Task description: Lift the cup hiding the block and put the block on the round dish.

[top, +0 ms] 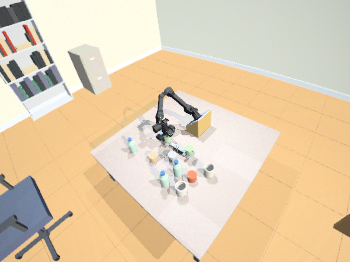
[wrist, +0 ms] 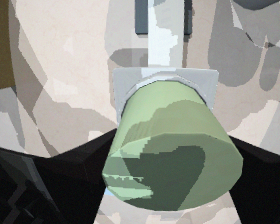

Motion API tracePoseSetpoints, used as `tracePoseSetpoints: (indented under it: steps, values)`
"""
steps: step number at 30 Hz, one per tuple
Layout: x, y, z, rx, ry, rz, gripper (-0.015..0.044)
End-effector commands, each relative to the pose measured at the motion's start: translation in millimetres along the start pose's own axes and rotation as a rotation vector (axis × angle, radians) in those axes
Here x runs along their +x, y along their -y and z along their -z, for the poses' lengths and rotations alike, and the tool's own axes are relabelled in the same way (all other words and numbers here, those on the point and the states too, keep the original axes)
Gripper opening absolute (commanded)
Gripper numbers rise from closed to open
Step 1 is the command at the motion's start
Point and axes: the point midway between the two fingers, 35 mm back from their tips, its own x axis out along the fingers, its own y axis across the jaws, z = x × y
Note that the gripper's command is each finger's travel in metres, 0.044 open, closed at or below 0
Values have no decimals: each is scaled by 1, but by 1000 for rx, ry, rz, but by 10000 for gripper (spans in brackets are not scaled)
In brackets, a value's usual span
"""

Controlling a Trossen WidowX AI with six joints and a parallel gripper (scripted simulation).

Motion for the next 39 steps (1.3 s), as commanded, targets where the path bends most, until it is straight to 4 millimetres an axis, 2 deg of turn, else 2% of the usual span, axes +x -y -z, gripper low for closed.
tracePoseSetpoints:
  steps: [1,39]
  values:
    - [-8,4,-1,4,6,13,0]
    - [-55,7,-3,3,13,13,0]
